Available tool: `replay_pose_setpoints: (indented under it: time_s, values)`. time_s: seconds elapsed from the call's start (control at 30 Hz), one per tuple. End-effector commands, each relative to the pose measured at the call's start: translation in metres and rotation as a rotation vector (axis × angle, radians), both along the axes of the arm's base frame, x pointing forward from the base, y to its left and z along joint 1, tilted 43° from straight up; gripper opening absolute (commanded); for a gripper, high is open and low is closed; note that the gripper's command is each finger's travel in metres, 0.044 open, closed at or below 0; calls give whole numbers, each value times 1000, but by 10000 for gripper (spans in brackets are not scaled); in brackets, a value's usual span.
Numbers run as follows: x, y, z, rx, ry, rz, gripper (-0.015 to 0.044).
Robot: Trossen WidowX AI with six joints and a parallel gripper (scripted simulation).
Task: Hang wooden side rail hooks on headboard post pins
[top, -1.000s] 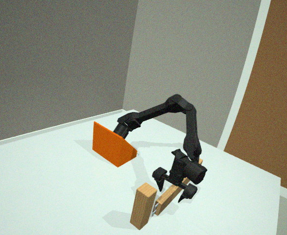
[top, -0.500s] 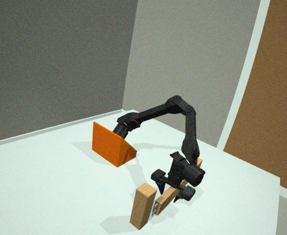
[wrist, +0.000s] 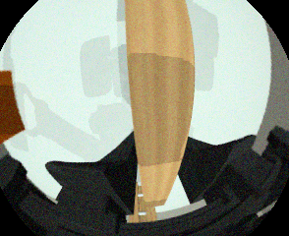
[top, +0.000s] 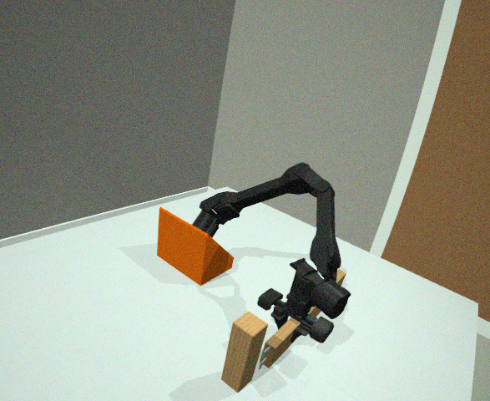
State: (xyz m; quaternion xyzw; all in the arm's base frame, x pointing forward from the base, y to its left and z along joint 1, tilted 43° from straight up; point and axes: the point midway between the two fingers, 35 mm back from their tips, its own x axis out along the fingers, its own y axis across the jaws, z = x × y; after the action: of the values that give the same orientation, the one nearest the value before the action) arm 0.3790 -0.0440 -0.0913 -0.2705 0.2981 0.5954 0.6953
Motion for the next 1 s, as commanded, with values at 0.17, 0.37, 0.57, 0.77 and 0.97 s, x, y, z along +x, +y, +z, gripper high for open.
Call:
replay_pose_setpoints:
  time_s: [0.17, 0.37, 0.57, 0.77, 0.97]
  values:
    - [-1, 1, 0, 5, 1, -3, 0]
    - [-3, 1, 0, 5, 1, -3, 0]
    - [-6, 1, 0, 5, 1, -3, 0]
    - [-8, 2, 0, 5, 1, -3, 0]
    - [-11, 2, 0, 5, 2, -3, 0]
